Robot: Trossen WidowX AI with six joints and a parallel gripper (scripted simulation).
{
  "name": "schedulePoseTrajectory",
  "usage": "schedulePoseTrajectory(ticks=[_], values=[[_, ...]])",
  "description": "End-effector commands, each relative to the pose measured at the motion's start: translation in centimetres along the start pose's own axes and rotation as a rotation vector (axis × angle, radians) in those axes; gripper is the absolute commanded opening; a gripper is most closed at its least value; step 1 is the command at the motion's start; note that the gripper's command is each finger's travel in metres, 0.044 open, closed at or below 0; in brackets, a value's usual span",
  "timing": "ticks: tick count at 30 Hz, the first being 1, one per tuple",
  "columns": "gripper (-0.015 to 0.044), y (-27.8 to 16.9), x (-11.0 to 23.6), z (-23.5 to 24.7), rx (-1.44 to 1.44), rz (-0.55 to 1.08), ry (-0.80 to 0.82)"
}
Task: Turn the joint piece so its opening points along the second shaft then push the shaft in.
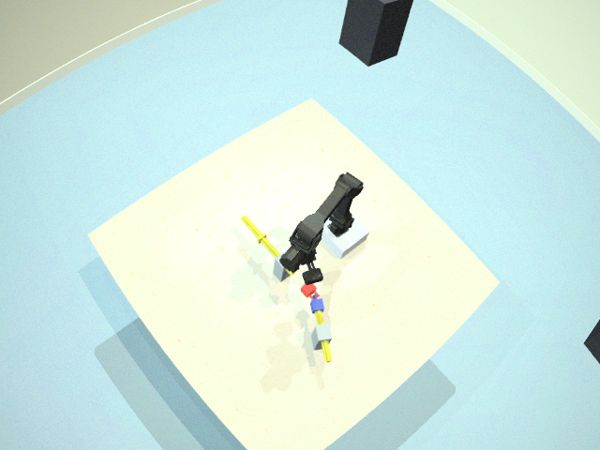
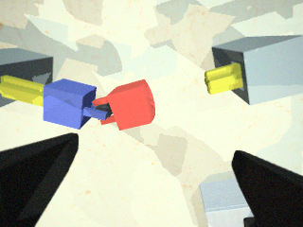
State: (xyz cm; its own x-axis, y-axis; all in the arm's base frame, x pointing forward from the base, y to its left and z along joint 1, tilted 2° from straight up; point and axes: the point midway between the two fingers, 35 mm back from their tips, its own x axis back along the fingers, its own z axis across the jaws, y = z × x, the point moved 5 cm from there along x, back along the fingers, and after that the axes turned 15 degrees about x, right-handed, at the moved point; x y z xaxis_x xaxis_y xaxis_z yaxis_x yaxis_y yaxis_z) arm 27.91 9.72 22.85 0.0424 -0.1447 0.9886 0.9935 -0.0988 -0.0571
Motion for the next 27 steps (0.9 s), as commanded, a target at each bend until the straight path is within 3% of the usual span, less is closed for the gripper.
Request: schedulePoseTrajectory(ticks=[1,27], values=[[0.044,0.3,-0.6,-1.2,-0.147,0.023,0.047],[0.044,1.2,-3.2,-7.7,-0.989,0.194,0.307]])
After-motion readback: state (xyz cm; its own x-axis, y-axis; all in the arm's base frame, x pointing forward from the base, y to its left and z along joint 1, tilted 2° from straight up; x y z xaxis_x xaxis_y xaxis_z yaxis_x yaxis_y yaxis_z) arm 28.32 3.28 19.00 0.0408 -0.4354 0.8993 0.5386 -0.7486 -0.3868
